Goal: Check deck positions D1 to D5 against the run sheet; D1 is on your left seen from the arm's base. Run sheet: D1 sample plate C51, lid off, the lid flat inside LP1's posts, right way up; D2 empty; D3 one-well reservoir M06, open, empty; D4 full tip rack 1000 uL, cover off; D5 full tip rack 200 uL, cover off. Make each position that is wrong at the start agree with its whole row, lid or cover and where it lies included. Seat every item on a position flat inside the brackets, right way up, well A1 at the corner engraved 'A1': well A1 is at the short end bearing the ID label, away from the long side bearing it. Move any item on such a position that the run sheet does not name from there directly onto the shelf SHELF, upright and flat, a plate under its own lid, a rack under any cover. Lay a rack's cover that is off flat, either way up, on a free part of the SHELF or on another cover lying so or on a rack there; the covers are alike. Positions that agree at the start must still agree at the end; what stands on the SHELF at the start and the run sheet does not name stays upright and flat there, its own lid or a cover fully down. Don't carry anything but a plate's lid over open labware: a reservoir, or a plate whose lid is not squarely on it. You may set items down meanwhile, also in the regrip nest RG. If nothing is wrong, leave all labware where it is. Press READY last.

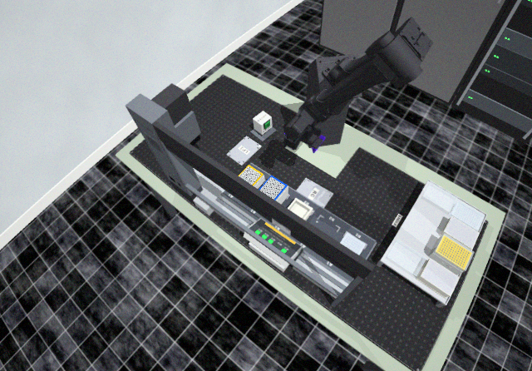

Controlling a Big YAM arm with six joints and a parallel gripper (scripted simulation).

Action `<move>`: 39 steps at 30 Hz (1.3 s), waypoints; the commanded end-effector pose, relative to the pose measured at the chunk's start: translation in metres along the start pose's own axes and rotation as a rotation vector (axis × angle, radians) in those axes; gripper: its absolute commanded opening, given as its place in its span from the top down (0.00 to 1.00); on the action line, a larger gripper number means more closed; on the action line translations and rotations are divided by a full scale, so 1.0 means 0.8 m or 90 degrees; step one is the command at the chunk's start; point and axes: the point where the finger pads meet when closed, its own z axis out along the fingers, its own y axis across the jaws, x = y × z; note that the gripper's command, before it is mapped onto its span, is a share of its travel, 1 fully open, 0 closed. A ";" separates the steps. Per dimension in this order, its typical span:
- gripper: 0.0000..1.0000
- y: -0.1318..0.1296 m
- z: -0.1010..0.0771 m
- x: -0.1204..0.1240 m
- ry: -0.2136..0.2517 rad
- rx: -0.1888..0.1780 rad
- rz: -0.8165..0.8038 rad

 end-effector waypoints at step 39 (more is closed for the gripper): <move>0.00 0.044 0.024 -0.082 0.001 -0.001 0.031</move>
